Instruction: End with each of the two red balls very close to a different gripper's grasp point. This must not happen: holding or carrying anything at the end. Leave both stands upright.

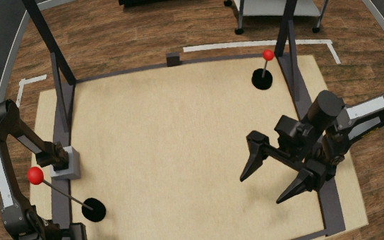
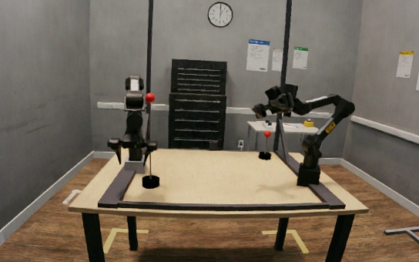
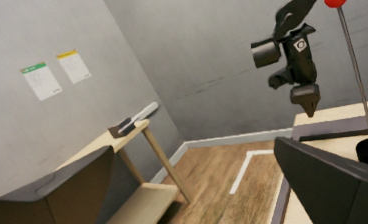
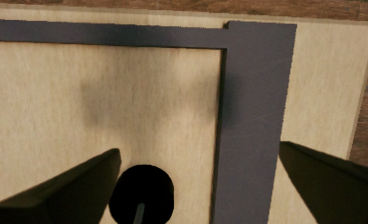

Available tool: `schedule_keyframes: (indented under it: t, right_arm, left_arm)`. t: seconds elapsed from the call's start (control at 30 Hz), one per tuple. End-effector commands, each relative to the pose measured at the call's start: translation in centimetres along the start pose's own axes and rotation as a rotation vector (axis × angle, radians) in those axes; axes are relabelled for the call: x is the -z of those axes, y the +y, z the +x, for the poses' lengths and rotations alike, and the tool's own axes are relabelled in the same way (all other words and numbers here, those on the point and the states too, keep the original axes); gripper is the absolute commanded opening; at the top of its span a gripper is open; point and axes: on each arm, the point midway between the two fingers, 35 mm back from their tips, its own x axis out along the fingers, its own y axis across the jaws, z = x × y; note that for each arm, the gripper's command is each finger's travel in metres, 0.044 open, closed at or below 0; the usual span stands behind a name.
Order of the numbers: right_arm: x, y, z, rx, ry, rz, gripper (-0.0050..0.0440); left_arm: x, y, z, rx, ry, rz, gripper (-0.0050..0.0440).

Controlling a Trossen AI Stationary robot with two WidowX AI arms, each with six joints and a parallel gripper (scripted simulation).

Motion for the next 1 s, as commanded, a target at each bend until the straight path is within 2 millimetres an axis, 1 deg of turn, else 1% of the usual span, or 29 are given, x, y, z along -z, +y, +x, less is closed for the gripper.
schedule_keyframes:
  t: [0.0, 0.6, 0.77, 0.83, 0.93, 0.97]
  right_arm:
    - [-0.3, 0.0, -0.5, -0.003, -0.021, 0.002, 0.044]
    - [-0.3, 0.0, -0.5, -0.003, -0.021, 0.002, 0.044]
    - [-1.9, 0.1, -2.7, -0.023, -0.135, 0.059, 0.044]
    - [-3.0, 0.2, -4.4, -0.046, -0.223, 0.102, 0.044]
    - [-4.8, 0.4, -8.1, -0.095, -0.385, 0.182, 0.044]
    - [-5.1, 0.5, -9.1, -0.111, -0.426, 0.203, 0.044]
  left_arm:
    - [-0.6, 0.4, 0.0, -0.007, -0.014, -0.011, 0.044]
    - [-0.6, 0.4, 0.0, -0.007, -0.014, -0.011, 0.044]
    - [-0.2, -0.3, -1.1, 0.042, -0.008, -0.002, 0.044]
    - [-0.2, -0.7, -2.0, 0.079, -0.004, 0.006, 0.044]
    - [0.0, -1.5, -3.6, 0.15, 0.003, 0.021, 0.044]
    - [-0.3, -1.5, -4.0, 0.164, -0.002, 0.019, 0.044]
